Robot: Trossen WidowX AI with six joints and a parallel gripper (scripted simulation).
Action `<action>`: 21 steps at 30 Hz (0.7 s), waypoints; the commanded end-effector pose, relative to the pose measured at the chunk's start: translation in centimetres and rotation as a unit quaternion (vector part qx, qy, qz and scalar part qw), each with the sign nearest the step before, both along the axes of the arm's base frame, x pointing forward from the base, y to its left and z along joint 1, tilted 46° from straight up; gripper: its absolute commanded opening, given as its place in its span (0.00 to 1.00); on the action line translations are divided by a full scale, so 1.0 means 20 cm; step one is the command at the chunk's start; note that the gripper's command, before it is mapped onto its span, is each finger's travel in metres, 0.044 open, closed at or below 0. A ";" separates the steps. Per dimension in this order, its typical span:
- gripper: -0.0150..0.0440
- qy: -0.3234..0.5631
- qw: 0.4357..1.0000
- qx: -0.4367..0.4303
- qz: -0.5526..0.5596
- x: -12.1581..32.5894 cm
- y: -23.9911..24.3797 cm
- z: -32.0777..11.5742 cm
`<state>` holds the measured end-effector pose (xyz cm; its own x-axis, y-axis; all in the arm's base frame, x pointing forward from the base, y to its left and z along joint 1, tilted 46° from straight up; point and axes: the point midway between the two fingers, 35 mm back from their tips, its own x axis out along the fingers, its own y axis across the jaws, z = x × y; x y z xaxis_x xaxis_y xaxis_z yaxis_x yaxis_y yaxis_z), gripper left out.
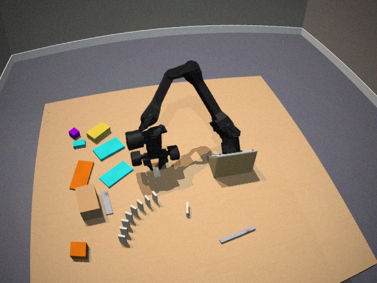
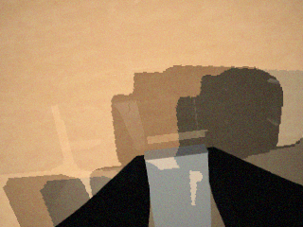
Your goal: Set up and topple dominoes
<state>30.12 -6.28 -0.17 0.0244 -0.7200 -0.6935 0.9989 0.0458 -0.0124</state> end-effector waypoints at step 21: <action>0.44 0.007 1.000 0.000 0.006 0.02 0.41 0.44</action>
<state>30.63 1.94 8.17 0.0366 -0.7203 -0.6927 0.9978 0.0650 -0.0149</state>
